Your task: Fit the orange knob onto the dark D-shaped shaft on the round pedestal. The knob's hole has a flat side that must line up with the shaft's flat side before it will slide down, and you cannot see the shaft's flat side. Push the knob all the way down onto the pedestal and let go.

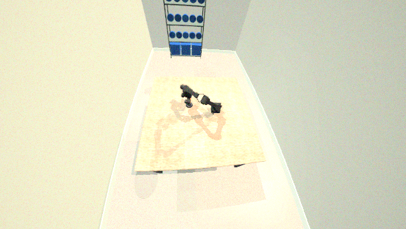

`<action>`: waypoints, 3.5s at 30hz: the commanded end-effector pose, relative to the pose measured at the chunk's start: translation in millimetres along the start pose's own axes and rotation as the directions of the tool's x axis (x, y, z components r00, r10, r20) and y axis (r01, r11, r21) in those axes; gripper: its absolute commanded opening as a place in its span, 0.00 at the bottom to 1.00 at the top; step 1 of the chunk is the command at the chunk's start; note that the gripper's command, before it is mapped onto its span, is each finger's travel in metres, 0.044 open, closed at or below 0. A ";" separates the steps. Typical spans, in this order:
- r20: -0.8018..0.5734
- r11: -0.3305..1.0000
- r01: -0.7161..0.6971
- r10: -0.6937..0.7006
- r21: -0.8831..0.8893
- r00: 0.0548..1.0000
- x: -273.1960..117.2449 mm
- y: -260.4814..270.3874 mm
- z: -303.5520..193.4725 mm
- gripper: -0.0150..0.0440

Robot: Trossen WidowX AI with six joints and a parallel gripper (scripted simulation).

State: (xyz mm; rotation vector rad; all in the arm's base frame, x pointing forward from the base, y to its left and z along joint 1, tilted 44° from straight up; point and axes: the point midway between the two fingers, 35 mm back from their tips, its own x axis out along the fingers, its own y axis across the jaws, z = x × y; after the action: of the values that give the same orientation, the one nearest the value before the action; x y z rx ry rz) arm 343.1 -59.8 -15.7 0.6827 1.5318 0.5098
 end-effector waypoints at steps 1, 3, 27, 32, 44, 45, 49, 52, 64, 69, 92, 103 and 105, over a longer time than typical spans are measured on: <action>0.002 1.000 0.003 -0.003 0.026 1.000 1.0 -0.7 0.0 0.25; 0.002 1.000 0.003 -0.003 0.026 1.000 2.0 -0.9 -0.2 0.25; 0.002 0.999 0.003 -0.003 0.035 1.000 -0.9 0.1 -0.7 0.25; 0.002 0.981 0.003 -0.003 0.193 1.000 -0.6 -0.5 0.0 0.25; 0.002 0.972 0.002 -0.003 0.233 1.000 2.0 -0.4 -1.9 0.25; 0.002 0.972 0.002 -0.003 0.233 1.000 2.5 -0.4 -2.0 0.25; 0.002 0.972 0.002 -0.003 0.233 1.000 4.3 -0.3 -1.8 0.25; 0.002 0.972 0.002 -0.003 0.233 1.000 3.7 -0.4 -1.7 0.25; 0.002 0.972 0.002 -0.003 0.233 1.000 -1.0 -0.3 -0.6 0.25; 0.002 0.936 0.002 -0.003 0.352 1.000 -1.1 -0.5 -0.1 0.25; 0.002 0.903 0.002 -0.003 0.430 1.000 4.2 -0.3 -1.4 0.25; 0.002 0.892 0.002 -0.003 0.453 1.000 -1.0 0.1 -0.5 0.25; 0.002 0.863 0.001 -0.003 0.506 1.000 -1.0 0.0 -0.3 0.25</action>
State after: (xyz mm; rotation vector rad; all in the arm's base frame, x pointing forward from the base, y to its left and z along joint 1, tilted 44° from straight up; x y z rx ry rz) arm 341.5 -58.7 -16.1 1.0427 1.6692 0.1400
